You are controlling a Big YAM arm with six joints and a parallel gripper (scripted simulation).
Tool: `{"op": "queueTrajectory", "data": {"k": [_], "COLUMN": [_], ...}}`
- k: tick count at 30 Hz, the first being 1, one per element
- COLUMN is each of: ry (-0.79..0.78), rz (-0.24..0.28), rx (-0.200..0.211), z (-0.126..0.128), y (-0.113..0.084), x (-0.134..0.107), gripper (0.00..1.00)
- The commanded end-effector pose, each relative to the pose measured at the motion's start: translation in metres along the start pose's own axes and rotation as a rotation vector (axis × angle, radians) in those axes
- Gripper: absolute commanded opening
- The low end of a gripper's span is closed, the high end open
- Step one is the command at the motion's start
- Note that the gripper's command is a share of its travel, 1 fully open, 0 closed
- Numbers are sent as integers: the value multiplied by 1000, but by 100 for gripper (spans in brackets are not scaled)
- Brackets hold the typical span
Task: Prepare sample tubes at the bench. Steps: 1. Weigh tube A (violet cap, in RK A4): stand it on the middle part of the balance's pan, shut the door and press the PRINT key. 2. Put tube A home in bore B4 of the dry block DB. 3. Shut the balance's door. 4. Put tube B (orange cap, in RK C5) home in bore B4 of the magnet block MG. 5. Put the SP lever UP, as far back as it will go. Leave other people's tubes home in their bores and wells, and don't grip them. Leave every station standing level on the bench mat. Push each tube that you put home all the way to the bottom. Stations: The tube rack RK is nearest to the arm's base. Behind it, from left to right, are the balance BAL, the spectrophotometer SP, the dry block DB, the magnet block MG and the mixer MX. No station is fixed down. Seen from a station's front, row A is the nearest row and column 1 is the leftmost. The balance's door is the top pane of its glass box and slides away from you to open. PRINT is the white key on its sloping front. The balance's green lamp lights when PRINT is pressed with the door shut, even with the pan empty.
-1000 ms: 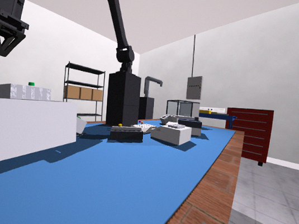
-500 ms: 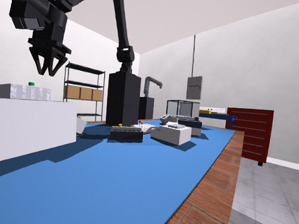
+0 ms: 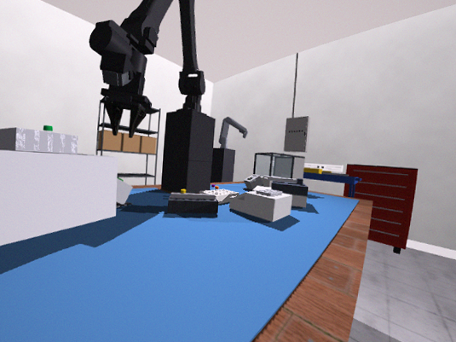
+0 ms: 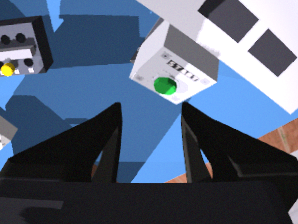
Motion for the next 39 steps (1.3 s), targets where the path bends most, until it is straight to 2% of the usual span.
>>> {"op": "queueTrajectory", "data": {"k": [1,5,9,10,12,14,17,27,29,39], "ry": [-74,-140,-166,-221,-221,-284,-262,-435,-435,-581], "rz": [-34,-4,-5,-7,-7,-10,-8,-11,-11,-13], "rx": [-9,15,18,22,22,28,26,44,44,53], "z": [22,54,82,89,89,102,124,193,193,260], "y": [-3,16,23,25,25,28,34,51,51,68], "x": [-7,-29,-45,-49,-49,-57,-69,-111,-111,-151], "gripper": [36,36,36,36,36,36,36,36,36,36]}}
Point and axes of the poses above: the point where the finger pads meet when closed, its own y axis out along the fingers, its own z axis across the jaws, x = y × z, the point moved 10 cm from there along -y, back along the fingers, and after that the axes turned 6 degrees about -y, right-handed, at the moved point
